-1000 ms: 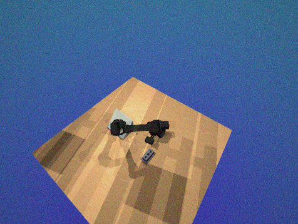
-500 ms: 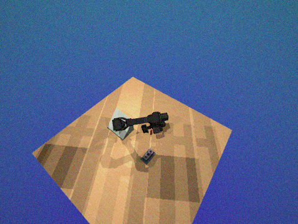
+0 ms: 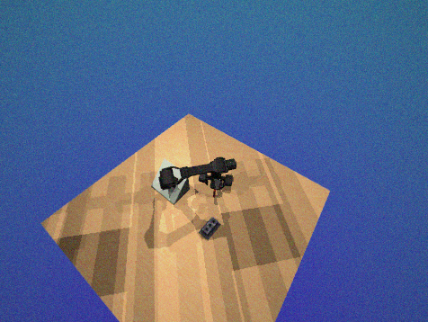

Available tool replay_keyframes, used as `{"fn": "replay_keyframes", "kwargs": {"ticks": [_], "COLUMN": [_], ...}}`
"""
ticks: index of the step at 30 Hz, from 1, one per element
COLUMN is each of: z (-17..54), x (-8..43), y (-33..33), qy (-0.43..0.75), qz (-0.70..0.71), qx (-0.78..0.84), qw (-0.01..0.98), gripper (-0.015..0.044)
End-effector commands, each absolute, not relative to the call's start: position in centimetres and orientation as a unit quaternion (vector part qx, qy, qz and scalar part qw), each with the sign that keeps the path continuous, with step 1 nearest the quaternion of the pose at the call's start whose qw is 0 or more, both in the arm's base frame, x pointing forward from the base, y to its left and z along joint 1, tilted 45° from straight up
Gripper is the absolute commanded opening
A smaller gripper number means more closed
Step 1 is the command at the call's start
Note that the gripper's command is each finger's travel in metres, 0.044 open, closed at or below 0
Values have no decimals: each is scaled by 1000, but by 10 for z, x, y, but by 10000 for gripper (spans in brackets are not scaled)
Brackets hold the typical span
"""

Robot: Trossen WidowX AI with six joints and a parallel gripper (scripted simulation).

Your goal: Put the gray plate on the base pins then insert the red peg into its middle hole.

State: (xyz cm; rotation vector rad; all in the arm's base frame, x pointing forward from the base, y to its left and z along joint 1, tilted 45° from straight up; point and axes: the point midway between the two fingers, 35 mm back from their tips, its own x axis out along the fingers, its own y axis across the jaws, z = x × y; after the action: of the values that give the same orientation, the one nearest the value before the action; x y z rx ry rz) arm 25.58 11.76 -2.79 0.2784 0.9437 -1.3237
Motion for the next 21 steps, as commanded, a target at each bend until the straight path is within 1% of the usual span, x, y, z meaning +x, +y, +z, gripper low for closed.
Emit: {"fn": "replay_keyframes", "kwargs": {"ticks": [1, 3, 21], "z": [-36, -49, -70], "x": [254, 254, 252], "y": [112, 101, 82], "qy": [417, 417, 416], "qz": [-594, -594, -594], "qx": [129, 128, 128], "qw": [676, 676, 676], "gripper": [440, 440, 440]}}
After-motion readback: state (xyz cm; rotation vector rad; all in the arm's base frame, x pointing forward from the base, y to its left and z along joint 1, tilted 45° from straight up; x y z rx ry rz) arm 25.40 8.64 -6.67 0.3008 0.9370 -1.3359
